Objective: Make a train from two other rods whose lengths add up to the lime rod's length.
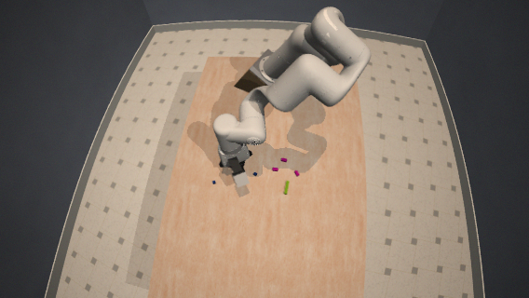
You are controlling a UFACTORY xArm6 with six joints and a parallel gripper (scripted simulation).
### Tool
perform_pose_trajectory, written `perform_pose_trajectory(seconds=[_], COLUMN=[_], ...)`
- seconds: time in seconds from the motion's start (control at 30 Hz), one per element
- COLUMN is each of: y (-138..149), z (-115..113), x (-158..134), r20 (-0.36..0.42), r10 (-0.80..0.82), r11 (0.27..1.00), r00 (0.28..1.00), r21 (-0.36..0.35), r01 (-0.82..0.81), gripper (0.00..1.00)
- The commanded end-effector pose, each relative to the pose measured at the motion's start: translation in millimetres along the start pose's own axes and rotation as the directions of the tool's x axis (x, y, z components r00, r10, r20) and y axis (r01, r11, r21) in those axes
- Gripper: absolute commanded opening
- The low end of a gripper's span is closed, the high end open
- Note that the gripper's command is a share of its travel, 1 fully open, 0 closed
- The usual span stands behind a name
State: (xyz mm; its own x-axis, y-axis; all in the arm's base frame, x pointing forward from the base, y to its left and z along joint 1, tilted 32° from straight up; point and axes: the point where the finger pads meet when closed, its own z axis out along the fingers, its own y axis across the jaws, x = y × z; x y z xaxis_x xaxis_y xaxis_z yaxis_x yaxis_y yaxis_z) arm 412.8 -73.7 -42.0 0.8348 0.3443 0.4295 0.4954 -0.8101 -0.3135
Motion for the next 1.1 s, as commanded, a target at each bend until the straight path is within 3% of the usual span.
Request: perform_pose_trajectory(seconds=[0.0,0.23,0.27,1.07], y=[0.9,0.9,0.9,0.9], z=[-0.9,-0.9,-0.9,-0.9], x=[0.8,0.8,0.8,0.8], r20=[-0.002,-0.002,-0.002,-0.002], r10=[-0.001,-0.001,-0.001,-0.001], r11=[1.000,1.000,1.000,1.000], r00=[1.000,1.000,1.000,1.000], r21=[-0.002,-0.002,-0.002,-0.002], r01=[0.001,0.001,0.001,0.001], gripper=[0.24,0.24,0.04,0.04])
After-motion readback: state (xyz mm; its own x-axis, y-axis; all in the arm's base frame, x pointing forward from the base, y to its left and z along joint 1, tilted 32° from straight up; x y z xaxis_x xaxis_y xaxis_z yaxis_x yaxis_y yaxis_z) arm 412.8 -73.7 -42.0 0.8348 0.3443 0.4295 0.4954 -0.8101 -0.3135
